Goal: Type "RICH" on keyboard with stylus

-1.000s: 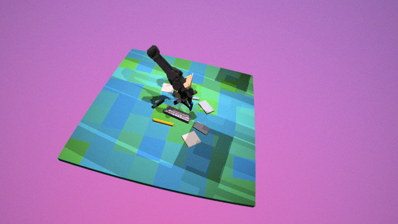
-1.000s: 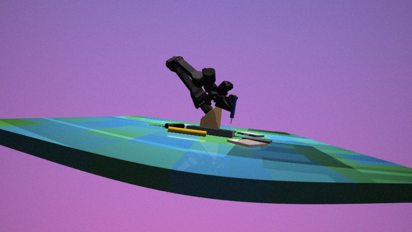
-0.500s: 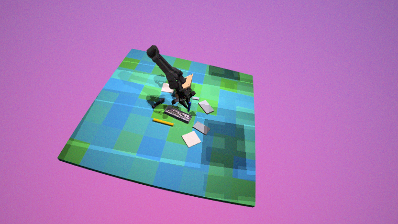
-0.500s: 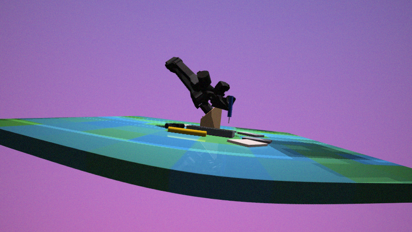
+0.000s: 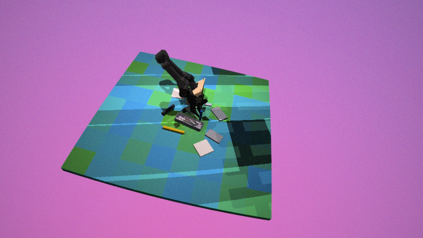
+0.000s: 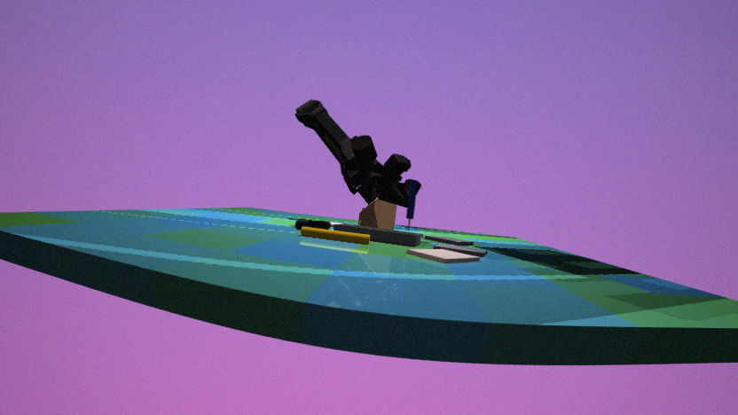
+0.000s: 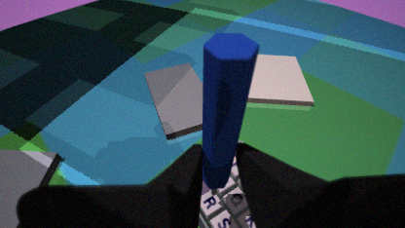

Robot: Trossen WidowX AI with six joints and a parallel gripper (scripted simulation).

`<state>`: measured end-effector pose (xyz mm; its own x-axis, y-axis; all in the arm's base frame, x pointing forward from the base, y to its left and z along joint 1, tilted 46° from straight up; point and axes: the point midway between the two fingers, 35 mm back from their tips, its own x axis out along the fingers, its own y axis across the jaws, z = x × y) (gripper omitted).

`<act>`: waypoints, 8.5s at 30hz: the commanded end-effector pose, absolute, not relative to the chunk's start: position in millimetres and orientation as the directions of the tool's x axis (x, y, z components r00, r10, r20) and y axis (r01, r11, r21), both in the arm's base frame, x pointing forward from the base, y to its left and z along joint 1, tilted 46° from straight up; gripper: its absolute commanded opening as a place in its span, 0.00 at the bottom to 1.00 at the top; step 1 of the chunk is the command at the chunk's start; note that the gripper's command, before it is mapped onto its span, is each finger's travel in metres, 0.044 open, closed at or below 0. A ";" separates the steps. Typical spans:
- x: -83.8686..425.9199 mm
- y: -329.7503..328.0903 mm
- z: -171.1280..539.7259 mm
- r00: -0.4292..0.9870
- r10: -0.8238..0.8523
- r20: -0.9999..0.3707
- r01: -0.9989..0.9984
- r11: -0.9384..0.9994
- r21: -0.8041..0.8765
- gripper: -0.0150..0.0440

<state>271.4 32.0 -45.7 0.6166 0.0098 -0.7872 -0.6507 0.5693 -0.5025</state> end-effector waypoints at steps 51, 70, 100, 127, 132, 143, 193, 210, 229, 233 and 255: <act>267.7 21.5 -59.9 0.612 0.014 -0.791 -0.657 0.566 -0.498 0.39; 267.4 19.2 -62.2 0.612 0.014 -0.791 -0.657 0.566 -0.498 0.39; 268.2 47.5 -36.8 0.604 0.018 -0.797 -0.664 0.563 -0.491 0.40; 278.6 -21.7 29.5 0.597 0.013 -0.802 -0.668 0.562 -0.488 0.25; 273.1 -37.6 47.7 0.603 0.012 -0.797 -0.664 0.562 -0.494 0.25; 261.5 -55.9 72.1 0.615 0.008 -0.788 -0.656 0.561 -0.506 0.25; 261.9 -70.6 58.5 0.615 0.007 -0.789 -0.656 0.560 -0.506 0.39; 261.7 -73.9 57.5 0.615 0.007 -0.789 -0.656 0.560 -0.506 0.39; 261.1 -79.5 52.0 0.615 0.006 -0.789 -0.656 0.560 -0.507 0.39; 260.9 -80.6 50.9 0.615 0.006 -0.789 -0.656 0.560 -0.507 0.39; 260.3 -86.4 45.2 0.615 0.006 -0.789 -0.656 0.560 -0.507 0.39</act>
<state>260.4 -86.7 46.8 0.6163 0.0017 -0.7875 -0.6525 0.5609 -0.5095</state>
